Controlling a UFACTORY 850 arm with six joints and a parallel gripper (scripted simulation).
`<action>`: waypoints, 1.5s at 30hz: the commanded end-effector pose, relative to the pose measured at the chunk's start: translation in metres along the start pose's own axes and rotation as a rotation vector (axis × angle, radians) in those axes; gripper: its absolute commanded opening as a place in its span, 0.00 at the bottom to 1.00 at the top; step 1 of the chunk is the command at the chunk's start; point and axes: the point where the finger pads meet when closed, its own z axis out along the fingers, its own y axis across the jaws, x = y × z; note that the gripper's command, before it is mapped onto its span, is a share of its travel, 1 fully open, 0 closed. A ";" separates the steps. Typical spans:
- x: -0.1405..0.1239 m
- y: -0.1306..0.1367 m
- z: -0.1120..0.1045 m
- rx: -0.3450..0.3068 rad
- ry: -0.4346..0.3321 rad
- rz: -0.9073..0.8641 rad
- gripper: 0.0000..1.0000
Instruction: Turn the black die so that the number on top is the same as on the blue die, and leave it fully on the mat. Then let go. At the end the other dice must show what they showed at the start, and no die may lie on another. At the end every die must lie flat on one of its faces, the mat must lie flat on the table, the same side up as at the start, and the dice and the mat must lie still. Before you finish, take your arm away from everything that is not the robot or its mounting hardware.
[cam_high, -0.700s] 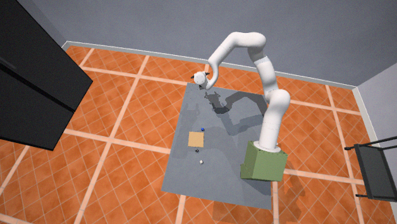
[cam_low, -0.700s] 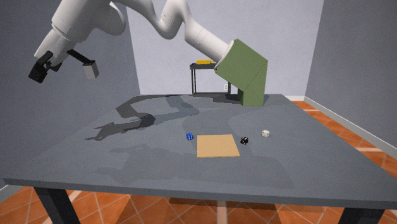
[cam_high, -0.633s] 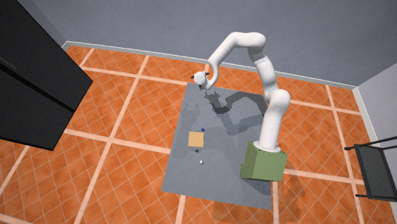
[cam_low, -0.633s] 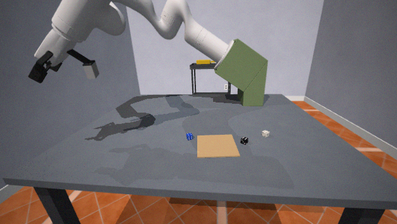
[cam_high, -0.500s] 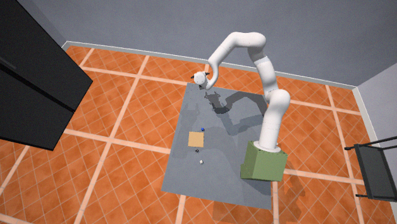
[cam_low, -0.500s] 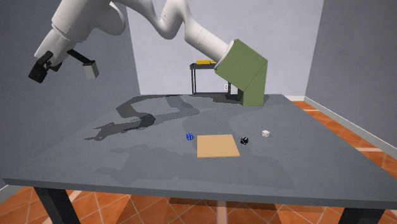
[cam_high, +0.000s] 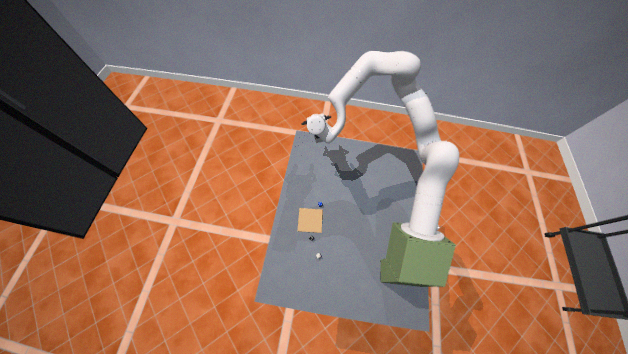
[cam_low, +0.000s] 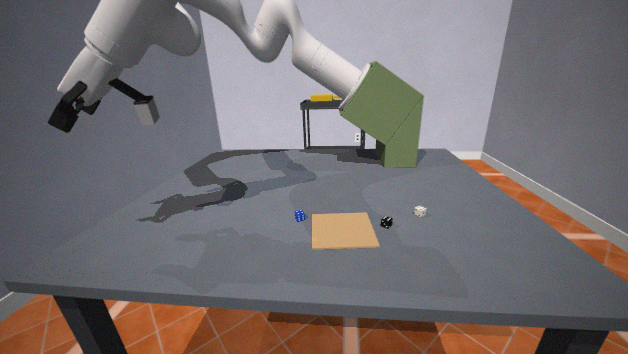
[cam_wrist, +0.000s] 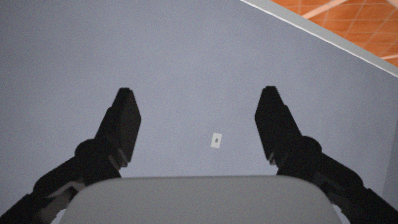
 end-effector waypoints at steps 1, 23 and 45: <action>0.044 0.024 -0.020 -0.069 0.069 -0.039 1.00; 0.281 0.074 -0.150 -0.324 0.466 -0.240 1.00; 0.405 0.045 -0.230 -0.381 0.698 -0.350 1.00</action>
